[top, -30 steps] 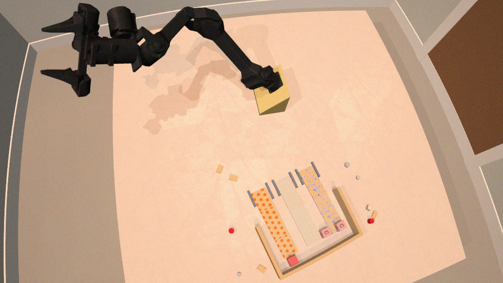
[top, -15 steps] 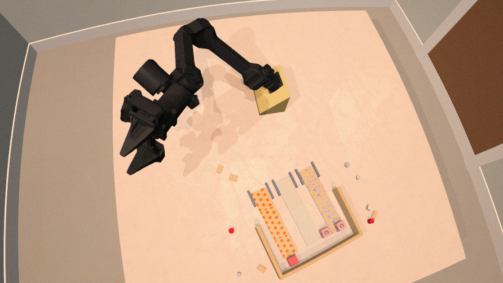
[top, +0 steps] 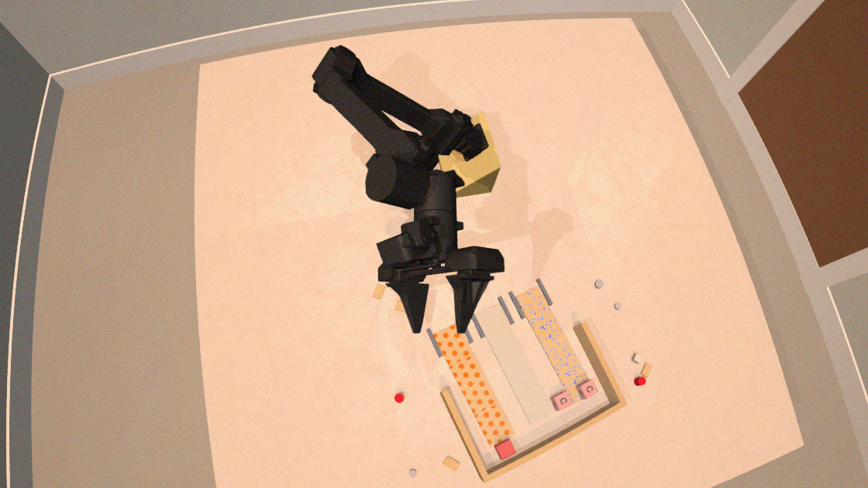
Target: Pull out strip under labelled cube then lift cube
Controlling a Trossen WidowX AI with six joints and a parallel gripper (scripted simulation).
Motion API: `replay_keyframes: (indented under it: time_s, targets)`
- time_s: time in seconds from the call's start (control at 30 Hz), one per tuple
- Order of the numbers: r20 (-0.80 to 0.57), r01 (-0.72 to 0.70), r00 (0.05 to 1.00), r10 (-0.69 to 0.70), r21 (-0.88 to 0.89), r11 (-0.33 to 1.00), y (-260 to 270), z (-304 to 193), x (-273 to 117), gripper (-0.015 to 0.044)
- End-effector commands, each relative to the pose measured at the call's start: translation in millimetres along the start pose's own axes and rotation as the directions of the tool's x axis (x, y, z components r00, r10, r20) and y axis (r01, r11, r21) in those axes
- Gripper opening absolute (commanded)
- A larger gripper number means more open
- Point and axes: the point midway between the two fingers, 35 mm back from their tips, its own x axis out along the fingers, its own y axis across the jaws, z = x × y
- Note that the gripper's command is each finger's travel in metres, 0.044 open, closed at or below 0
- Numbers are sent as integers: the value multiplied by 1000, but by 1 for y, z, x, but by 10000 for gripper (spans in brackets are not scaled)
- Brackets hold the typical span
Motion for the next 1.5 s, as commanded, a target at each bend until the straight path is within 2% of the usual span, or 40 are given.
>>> replay_keyframes:
  time_s: [0.0, 0.17, 0.33, 0.4, 0.73, 0.83, 1.03, 1.23, 1.4, 1.47]
  targets:
    - [-132, 19, 990, -50, -223, 975, 3, -67, -13, 400]
    - [-253, -26, 959, -127, -526, 850, -2, -144, -44, 400]
    - [-310, -126, 926, -216, -792, 597, -21, -207, -84, 400]
    - [-312, -141, 922, -227, -820, 555, -24, -213, -89, 400]
    - [-312, -141, 922, -227, -820, 555, -24, -213, -89, 400]
    - [-357, -173, 897, -258, -824, 540, -21, -223, -81, 321]
    - [-520, -290, 747, -413, -815, 501, -19, -262, -53, 164]
    - [-620, -371, 516, -591, -784, 498, -33, -299, -38, 6]
    - [-630, -401, 271, -727, -761, 510, -53, -324, -35, 0]
    - [-622, -404, 212, -754, -758, 512, -57, -329, -35, 0]
